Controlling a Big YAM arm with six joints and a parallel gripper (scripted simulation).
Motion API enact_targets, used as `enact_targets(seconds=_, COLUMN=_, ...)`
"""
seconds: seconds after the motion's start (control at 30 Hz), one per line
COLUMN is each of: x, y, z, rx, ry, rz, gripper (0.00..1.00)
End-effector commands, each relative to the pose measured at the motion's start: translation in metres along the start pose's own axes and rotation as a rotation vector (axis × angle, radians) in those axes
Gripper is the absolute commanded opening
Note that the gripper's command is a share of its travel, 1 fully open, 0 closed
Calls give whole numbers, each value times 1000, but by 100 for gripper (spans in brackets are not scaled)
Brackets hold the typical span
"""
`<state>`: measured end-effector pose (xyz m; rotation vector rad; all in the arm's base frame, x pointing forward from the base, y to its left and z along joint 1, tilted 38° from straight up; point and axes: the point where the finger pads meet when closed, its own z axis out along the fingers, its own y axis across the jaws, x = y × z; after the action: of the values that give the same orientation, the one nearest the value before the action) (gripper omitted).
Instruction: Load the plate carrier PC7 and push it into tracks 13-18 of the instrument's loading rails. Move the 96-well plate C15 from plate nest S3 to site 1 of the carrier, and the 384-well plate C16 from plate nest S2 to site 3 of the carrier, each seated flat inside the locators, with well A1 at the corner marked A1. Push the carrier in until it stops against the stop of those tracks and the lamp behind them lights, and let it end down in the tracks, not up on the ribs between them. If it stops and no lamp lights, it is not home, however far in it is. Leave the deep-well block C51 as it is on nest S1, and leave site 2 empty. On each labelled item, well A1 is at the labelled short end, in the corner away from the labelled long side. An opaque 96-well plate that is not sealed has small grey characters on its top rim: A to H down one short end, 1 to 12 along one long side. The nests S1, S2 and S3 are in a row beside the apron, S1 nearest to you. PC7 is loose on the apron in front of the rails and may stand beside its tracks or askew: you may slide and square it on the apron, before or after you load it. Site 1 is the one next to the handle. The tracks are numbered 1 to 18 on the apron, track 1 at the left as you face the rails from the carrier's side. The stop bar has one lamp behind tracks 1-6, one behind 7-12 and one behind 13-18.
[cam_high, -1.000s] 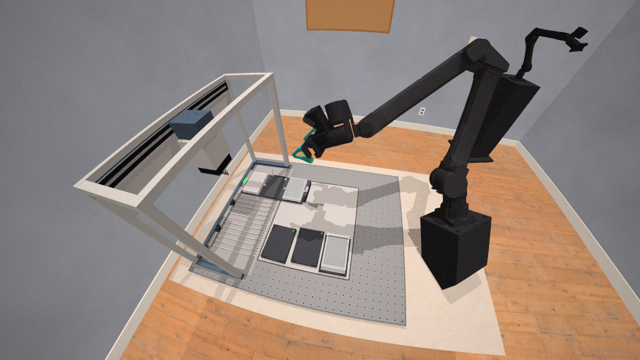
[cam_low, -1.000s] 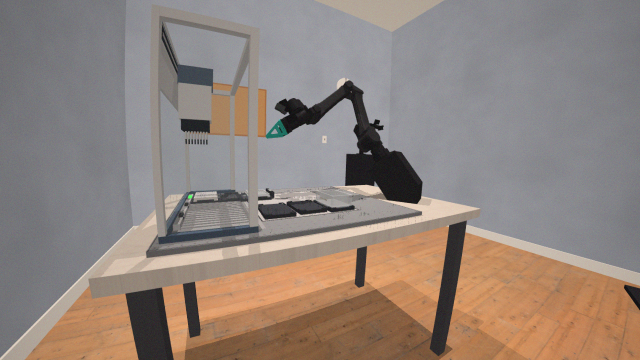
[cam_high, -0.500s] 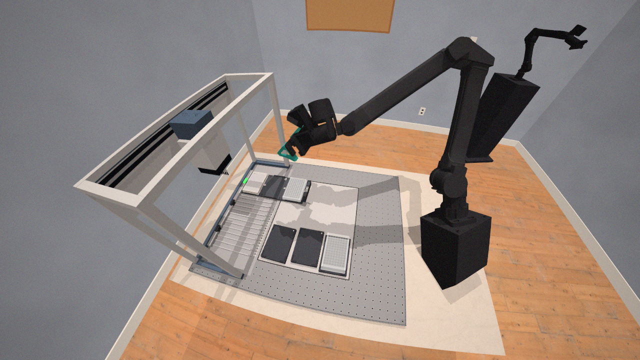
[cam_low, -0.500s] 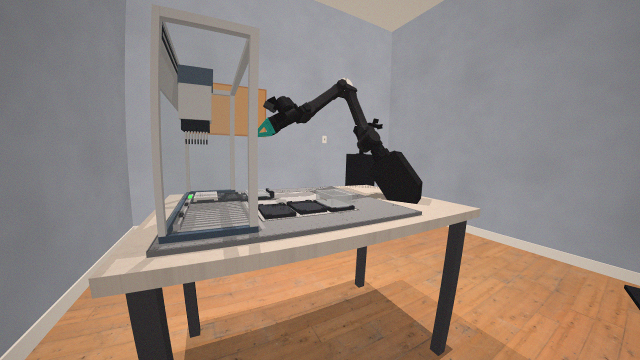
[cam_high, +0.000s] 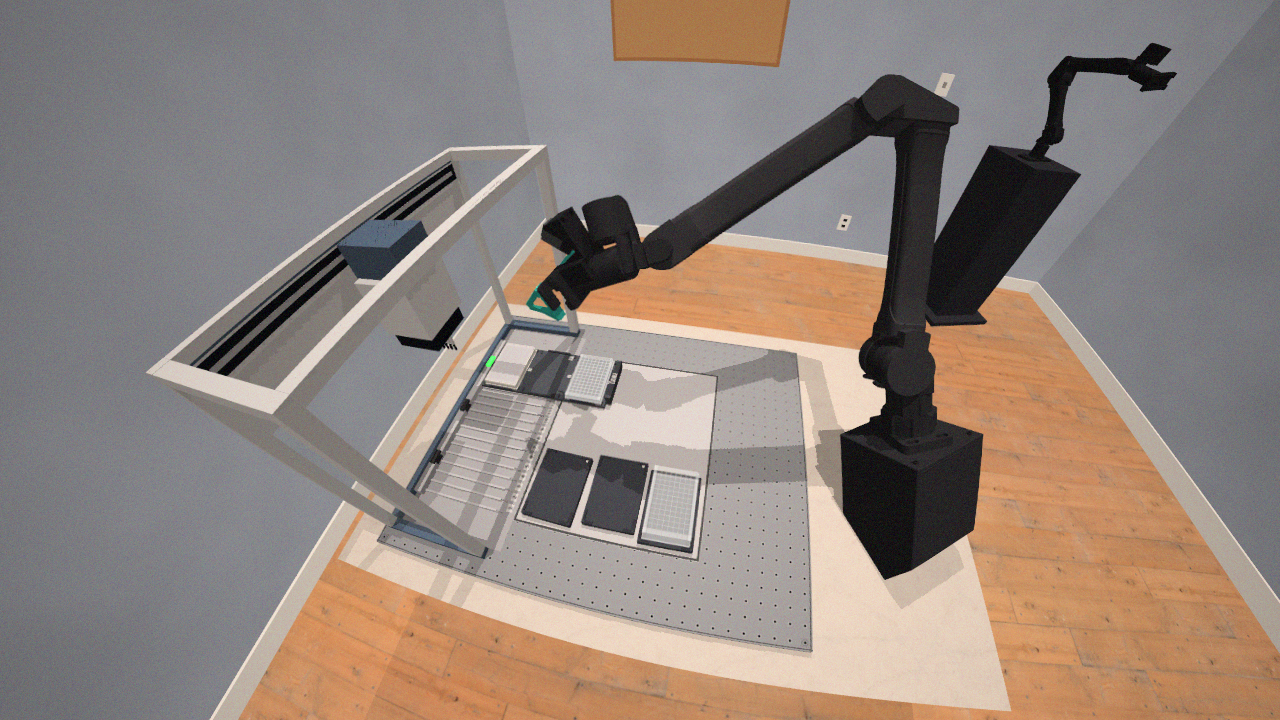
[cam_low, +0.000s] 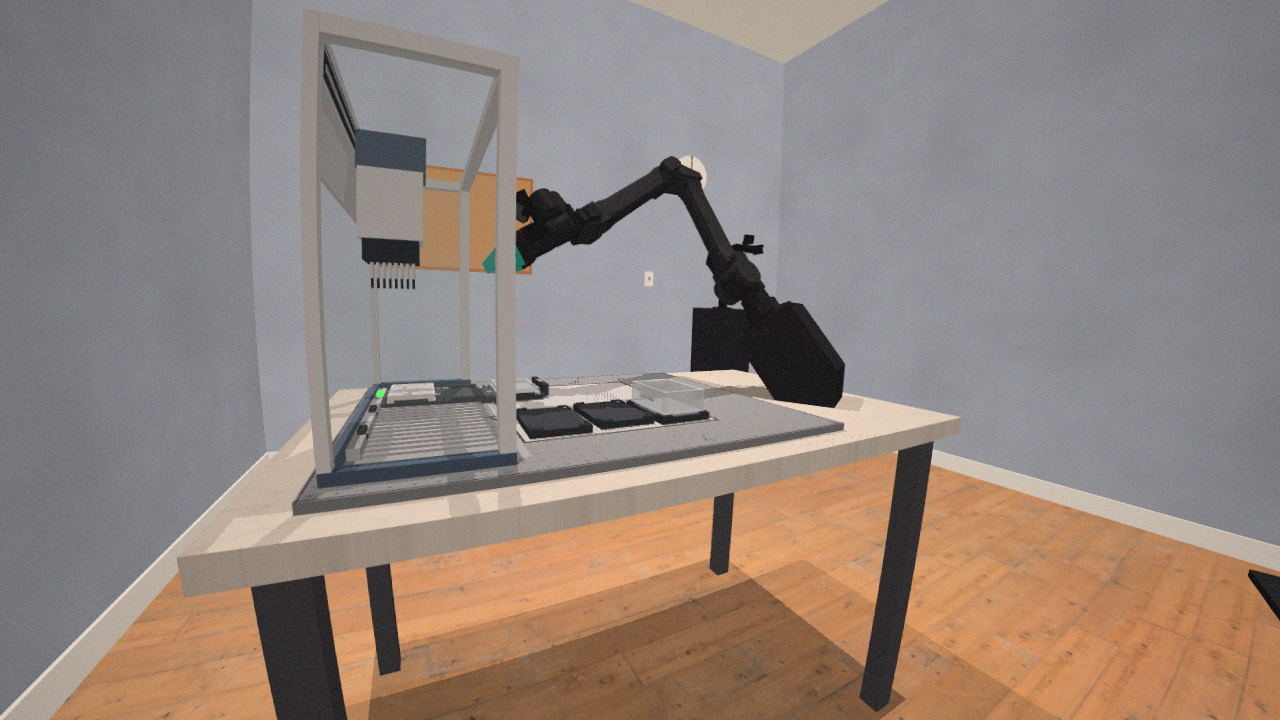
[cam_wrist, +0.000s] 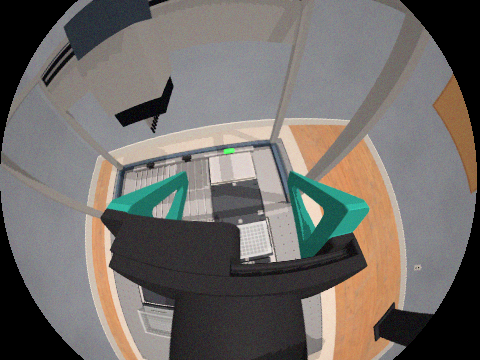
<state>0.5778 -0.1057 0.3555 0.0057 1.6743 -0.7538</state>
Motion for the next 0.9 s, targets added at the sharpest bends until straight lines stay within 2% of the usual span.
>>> enact_targets(seconds=0.0, x=-32, y=9, z=10, rx=-11, ry=-36, rz=-2, gripper=100)
enact_targets(seconds=0.13, x=-37, y=11, z=16, rx=-11, ry=-36, rz=-2, gripper=100)
enact_targets(seconds=0.63, x=-67, y=27, z=65, rx=-12, ry=-39, rz=-1, gripper=100)
enact_targets(seconds=0.7, x=-67, y=27, z=65, rx=-12, ry=-39, rz=-1, gripper=100)
enact_targets(seconds=0.87, x=-77, y=32, z=81, rx=-12, ry=-39, rz=0, gripper=100)
